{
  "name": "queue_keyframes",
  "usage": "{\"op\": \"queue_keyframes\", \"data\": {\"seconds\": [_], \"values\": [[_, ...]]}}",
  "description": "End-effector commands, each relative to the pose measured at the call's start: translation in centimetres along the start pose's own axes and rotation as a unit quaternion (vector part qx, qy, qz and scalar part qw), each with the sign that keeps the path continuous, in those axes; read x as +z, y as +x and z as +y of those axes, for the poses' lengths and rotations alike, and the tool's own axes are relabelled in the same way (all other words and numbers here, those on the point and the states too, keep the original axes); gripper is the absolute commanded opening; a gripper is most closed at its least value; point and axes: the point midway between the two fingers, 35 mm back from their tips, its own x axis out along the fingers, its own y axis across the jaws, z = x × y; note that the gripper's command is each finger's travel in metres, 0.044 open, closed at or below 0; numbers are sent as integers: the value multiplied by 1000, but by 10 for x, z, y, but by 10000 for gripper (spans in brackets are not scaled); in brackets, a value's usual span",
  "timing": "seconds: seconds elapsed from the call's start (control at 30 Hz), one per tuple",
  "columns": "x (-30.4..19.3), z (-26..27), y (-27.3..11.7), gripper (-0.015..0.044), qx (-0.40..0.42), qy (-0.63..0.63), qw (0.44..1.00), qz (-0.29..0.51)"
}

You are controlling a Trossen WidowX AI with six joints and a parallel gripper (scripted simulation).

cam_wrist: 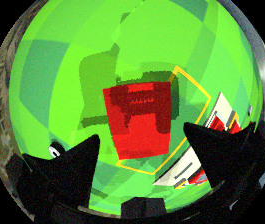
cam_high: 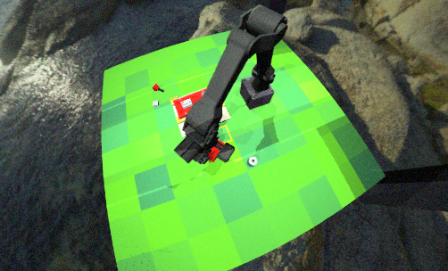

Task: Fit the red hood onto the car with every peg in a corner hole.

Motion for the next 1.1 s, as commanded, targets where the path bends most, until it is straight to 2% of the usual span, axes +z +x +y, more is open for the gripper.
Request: {"op": "queue_keyframes", "data": {"seconds": [0.0, 1.07], "values": [[-2, 0, 4, 440, -1, 2, 1000, 2], [-2, 0, 20, 440, -1, 2, 1000, 2]]}}
